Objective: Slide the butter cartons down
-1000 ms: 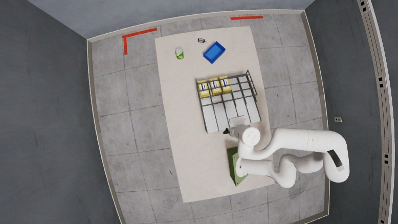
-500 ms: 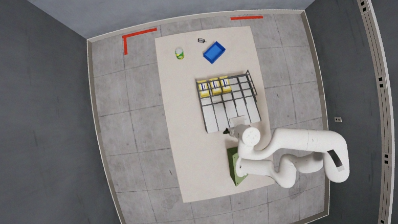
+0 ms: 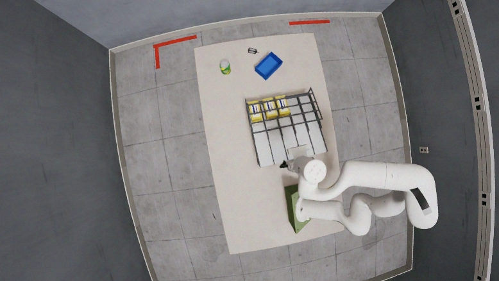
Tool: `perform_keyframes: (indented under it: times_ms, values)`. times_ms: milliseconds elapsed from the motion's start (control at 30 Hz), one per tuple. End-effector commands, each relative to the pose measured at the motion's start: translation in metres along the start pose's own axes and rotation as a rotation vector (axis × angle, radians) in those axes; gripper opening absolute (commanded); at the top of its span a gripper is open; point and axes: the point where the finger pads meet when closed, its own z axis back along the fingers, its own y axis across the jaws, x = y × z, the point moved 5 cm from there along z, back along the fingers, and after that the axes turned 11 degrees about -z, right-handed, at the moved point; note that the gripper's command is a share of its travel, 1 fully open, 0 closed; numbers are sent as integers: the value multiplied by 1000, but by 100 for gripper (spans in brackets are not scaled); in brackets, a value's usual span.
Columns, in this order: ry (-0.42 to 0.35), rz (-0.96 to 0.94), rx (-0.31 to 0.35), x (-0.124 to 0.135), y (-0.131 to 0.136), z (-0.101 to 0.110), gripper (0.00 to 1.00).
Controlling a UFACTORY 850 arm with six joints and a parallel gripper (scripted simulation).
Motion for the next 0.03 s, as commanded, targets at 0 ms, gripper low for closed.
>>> perform_keyframes:
  times_ms: [0]
  values:
    - [1,-1,-2,0,0,1,100]
